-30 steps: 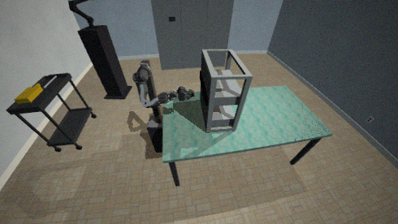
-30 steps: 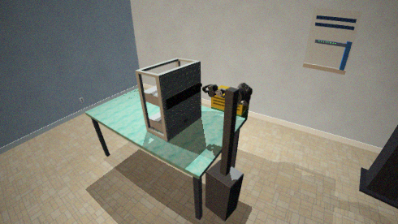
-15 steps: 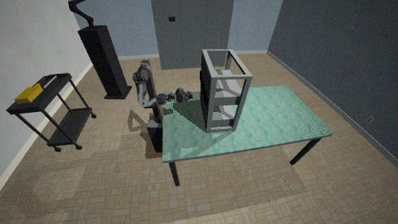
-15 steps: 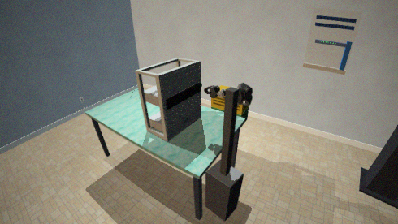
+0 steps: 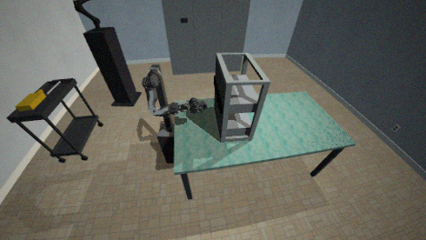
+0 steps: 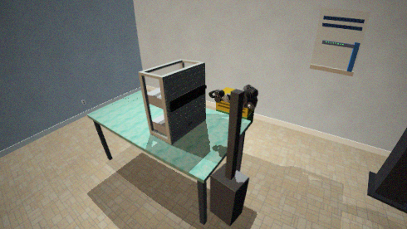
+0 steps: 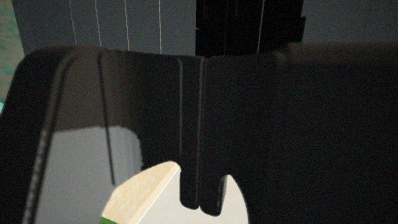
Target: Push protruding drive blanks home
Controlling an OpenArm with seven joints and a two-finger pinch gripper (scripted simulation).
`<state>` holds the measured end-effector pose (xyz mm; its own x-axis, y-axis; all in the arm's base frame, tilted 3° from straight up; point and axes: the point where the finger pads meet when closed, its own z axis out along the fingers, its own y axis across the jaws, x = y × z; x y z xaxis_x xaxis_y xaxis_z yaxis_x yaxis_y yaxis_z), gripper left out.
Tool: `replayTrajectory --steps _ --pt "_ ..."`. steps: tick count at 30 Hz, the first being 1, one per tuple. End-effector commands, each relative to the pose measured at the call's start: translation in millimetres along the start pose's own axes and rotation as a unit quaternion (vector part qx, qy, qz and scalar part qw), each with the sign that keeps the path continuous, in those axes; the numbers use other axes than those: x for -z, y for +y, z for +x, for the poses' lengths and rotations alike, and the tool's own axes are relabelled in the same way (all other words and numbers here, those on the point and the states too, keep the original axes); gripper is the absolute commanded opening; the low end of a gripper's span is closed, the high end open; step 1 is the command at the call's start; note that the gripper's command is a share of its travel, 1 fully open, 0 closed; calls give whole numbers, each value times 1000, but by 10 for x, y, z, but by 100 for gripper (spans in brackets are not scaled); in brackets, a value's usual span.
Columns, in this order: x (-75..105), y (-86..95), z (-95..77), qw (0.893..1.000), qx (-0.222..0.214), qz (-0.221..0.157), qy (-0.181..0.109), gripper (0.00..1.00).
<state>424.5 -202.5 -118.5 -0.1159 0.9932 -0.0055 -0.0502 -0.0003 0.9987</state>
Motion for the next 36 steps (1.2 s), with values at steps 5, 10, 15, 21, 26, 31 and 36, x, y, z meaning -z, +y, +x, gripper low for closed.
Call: replayTrajectory --steps 5,10,15,21,26,31,36 --pt "-242 -3 18 1000 3 1 4 0" --pt "-384 -4 21 1000 2 2 4 0" --pt "-514 -5 23 1000 2 2 4 0" --pt "-524 8 32 1000 3 0 6 0" --pt "-524 8 32 1000 3 0 6 0" --pt "-524 8 32 1000 3 0 6 0" --pt "-528 23 51 1000 3 -1 6 0"
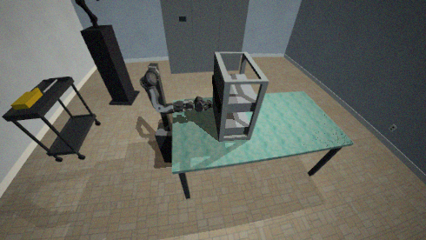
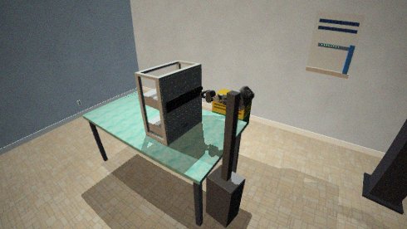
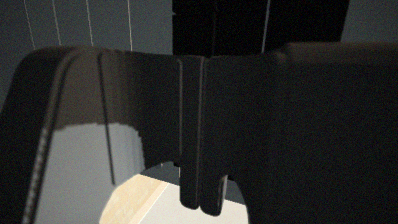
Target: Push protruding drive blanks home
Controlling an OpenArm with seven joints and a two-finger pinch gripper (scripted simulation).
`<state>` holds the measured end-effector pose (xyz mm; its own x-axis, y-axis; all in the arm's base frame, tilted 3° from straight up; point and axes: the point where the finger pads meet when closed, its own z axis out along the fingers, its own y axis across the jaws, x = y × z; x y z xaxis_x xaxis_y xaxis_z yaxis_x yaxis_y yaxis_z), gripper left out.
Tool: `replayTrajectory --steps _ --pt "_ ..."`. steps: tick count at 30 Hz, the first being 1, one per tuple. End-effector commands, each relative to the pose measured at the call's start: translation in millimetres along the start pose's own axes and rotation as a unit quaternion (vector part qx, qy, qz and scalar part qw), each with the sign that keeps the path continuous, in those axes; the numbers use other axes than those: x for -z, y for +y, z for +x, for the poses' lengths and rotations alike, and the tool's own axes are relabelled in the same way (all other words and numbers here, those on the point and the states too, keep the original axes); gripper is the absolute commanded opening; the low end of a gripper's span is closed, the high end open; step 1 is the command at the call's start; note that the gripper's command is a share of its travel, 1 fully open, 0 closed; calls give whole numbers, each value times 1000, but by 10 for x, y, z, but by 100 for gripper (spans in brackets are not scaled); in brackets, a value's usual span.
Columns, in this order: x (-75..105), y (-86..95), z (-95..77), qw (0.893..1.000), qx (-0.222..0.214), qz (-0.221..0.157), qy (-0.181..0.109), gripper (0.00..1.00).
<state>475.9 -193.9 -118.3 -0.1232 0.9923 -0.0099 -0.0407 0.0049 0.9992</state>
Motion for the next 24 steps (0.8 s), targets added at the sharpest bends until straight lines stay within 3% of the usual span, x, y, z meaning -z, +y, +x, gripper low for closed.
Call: replayTrajectory --steps 1,24 --pt "-11 51 30 1000 1 -6 3 0" --pt "-38 34 25 1000 0 -3 1 0"
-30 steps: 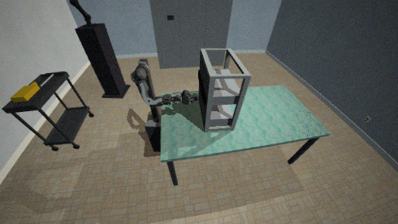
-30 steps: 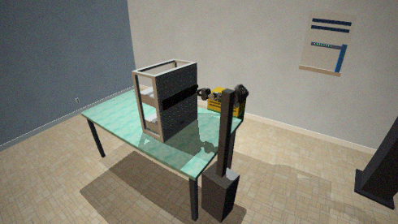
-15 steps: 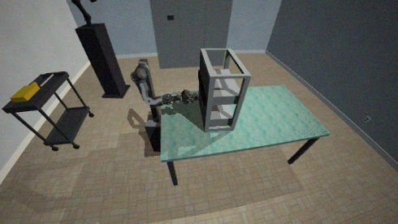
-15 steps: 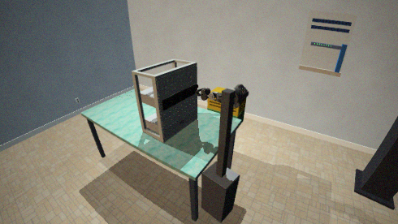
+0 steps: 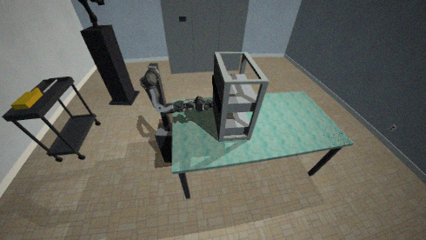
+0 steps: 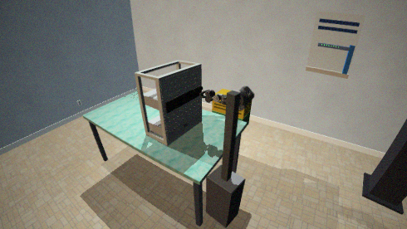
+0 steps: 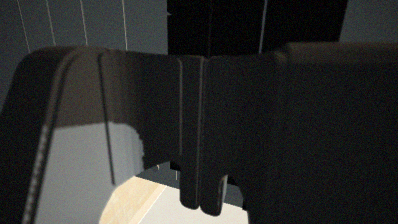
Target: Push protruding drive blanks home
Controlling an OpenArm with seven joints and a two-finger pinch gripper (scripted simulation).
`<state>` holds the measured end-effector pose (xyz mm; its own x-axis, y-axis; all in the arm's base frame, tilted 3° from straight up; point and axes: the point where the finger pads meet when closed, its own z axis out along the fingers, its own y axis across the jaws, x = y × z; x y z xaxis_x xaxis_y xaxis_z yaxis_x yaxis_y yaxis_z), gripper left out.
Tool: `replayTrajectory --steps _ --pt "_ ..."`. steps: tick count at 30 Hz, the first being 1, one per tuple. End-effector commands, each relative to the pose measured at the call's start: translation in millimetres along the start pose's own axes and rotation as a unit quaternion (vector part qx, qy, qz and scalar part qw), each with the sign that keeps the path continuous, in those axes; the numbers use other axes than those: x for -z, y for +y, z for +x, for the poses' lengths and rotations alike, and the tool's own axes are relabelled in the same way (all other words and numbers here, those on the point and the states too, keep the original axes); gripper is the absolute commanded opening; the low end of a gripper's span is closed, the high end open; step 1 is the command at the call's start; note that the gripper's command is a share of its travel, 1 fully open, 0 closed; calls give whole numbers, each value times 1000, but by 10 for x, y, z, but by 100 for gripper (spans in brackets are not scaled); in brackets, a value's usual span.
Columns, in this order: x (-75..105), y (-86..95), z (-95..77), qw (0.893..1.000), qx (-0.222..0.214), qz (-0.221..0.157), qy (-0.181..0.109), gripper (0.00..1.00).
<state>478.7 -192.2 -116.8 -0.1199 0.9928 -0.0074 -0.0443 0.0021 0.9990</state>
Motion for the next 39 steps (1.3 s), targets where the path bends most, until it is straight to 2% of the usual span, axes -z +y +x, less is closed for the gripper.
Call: replayTrajectory --steps 1,5,17,22,34,39 --pt "-25 19 12 1000 2 -1 2 0" --pt "-84 15 7 1000 1 -1 2 0" --pt "-106 16 8 1000 1 -1 2 0" --pt "-184 21 13 1000 1 -1 3 0" --pt "-206 21 12 1000 1 -1 3 0" --pt "-284 19 10 1000 1 -1 3 0"
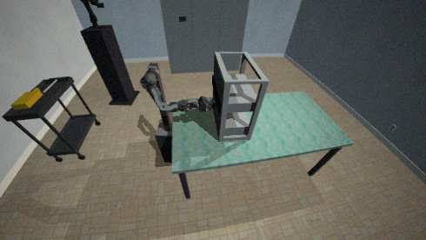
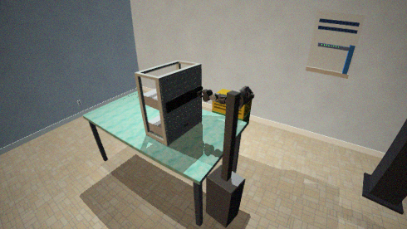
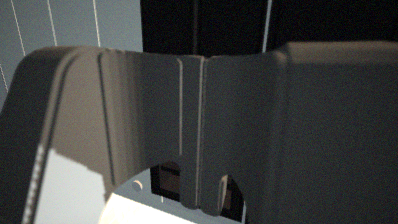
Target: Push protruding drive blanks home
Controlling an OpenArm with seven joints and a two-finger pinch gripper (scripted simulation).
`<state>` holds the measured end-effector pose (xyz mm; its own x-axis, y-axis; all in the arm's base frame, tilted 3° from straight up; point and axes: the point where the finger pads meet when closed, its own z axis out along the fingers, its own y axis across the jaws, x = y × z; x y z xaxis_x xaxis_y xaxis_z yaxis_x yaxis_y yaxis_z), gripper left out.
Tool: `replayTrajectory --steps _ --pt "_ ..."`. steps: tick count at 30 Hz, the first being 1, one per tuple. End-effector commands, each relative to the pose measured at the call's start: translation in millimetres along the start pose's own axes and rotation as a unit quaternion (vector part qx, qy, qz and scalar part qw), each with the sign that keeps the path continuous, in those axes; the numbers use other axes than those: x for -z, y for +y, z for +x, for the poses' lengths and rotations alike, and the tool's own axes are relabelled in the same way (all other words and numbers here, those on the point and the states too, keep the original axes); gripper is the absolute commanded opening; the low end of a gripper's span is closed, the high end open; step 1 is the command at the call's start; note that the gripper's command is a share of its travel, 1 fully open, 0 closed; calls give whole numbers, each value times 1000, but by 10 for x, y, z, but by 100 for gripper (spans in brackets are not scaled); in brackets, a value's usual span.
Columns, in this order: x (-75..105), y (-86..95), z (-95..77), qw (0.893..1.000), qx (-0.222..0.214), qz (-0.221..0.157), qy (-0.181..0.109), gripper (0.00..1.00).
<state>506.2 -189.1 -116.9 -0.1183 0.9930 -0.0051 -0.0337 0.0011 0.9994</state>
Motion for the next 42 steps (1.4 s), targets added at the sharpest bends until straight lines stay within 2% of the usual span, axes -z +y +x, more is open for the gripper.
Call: replayTrajectory --steps 1,42 --pt "-8 42 18 1000 3 -7 4 0" --pt "-66 96 36 1000 3 -8 5 0"
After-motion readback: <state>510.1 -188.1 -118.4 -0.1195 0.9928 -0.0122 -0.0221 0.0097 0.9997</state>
